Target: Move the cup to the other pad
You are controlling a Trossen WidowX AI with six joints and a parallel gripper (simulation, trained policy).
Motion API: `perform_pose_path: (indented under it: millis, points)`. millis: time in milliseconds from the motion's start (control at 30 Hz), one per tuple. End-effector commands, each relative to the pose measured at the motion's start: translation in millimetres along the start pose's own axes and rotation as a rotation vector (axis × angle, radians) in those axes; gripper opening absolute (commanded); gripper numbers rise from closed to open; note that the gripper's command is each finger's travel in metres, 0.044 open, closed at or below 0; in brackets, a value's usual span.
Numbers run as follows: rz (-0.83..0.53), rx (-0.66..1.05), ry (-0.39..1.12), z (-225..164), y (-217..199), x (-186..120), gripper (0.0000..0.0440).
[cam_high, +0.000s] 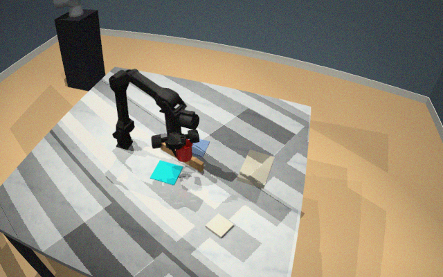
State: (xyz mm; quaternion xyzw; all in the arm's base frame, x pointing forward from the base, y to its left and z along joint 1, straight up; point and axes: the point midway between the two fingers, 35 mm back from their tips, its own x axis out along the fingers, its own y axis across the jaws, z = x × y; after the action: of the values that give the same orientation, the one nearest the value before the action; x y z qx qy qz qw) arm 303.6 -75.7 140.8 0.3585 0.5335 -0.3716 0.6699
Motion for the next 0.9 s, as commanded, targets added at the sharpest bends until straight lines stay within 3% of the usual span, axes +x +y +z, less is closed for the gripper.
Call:
perform_pose_path:
  millis: [0,867]
  points:
    - [0.003,0.013,-0.015,4.2,-7.4,3.7,0.0]
    - [-0.034,0.071,-0.005,-12.4,-55.8,60.4,0.0004]
